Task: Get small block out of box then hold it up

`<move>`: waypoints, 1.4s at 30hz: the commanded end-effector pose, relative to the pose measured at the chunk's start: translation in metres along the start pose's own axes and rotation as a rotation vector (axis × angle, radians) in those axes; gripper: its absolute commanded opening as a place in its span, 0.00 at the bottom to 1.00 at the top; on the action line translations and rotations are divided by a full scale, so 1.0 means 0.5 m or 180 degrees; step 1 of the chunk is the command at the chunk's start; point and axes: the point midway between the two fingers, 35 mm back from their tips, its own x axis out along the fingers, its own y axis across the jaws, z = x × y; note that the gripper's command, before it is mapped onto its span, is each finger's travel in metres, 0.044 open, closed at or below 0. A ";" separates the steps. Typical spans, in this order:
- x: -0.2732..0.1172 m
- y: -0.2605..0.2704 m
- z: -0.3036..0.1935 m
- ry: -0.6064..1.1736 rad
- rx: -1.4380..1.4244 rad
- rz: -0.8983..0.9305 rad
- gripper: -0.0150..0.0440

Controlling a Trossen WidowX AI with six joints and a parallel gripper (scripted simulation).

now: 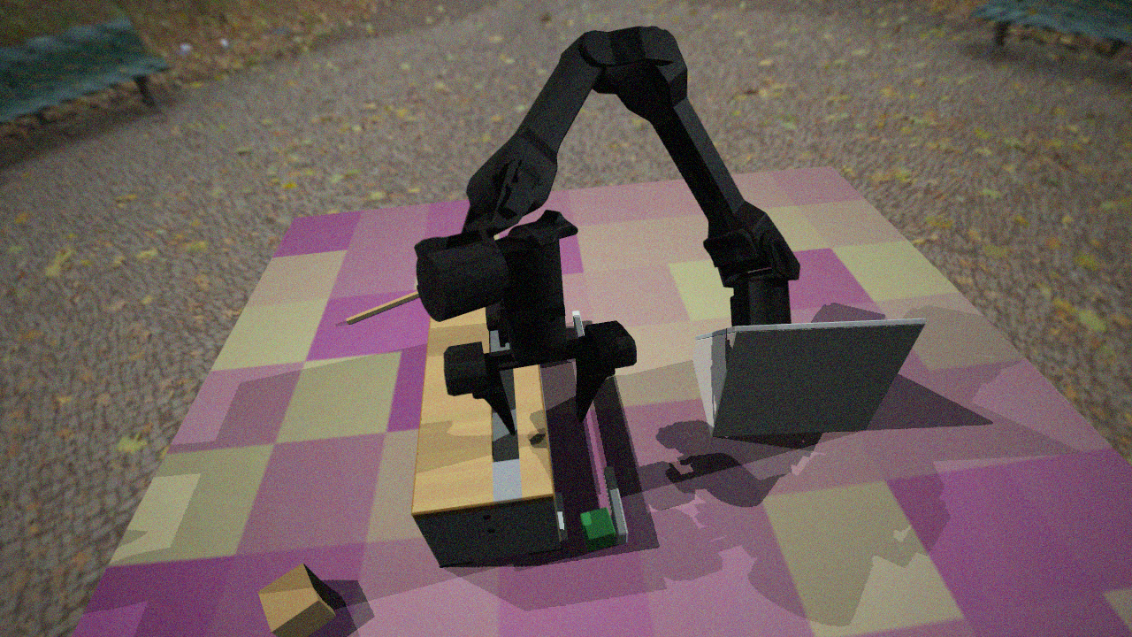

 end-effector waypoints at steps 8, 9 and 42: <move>0.007 -0.017 -0.041 -0.0357 -0.3281 0.0004 0.74; 0.007 -0.019 -0.044 -0.0399 -0.3626 -0.0014 0.74; 0.016 -0.061 -0.134 -0.0981 -1.2123 -0.2690 0.74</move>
